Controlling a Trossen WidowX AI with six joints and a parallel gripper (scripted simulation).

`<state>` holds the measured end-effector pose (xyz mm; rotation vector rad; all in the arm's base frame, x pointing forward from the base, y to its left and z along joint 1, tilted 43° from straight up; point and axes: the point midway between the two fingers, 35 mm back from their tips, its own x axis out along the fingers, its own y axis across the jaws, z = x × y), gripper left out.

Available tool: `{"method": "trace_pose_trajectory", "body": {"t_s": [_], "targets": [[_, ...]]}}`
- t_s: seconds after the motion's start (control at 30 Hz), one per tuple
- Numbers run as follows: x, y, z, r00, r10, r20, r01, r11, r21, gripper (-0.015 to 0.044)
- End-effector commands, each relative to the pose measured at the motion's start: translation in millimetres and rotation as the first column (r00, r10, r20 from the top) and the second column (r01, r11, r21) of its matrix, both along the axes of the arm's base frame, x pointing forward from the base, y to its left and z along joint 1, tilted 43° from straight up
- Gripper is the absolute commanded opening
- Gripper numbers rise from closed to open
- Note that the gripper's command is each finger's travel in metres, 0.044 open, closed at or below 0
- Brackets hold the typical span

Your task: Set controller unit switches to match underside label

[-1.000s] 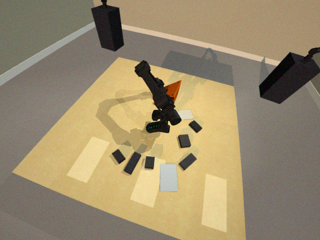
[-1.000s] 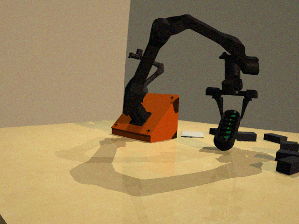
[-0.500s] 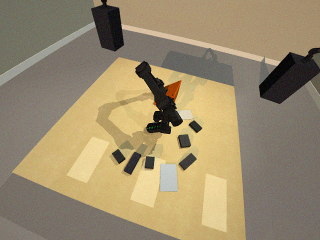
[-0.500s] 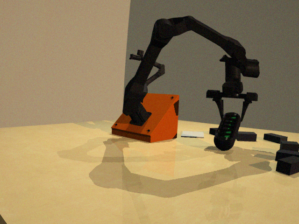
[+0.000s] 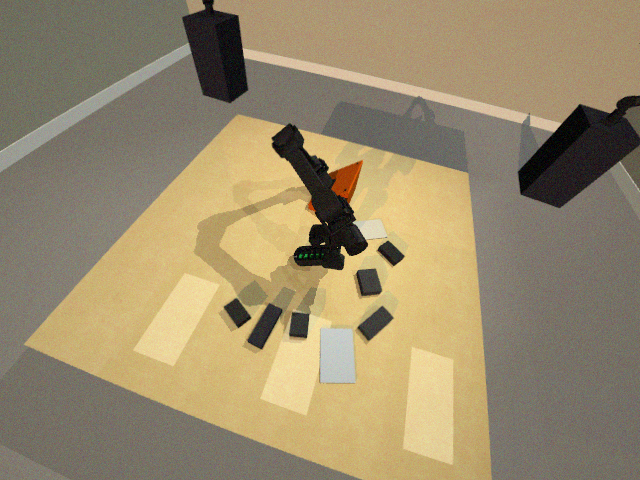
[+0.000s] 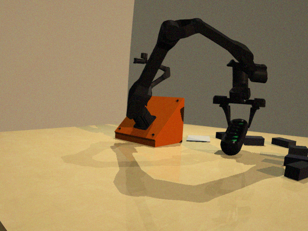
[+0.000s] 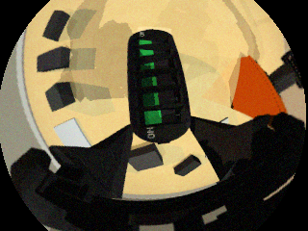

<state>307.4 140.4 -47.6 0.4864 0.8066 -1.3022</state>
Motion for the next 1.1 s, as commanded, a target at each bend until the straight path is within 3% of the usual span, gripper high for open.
{"method": "trace_pose_trajectory", "body": {"t_s": [0.0,1.07], "targets": [[-1,-4,-4,1.000,-0.007,-0.003,0.007,1.000,-0.010,0.0338],[-4,-8,-28,1.000,-0.007,-0.003,0.007,1.000,-0.010,0.0338]]}}
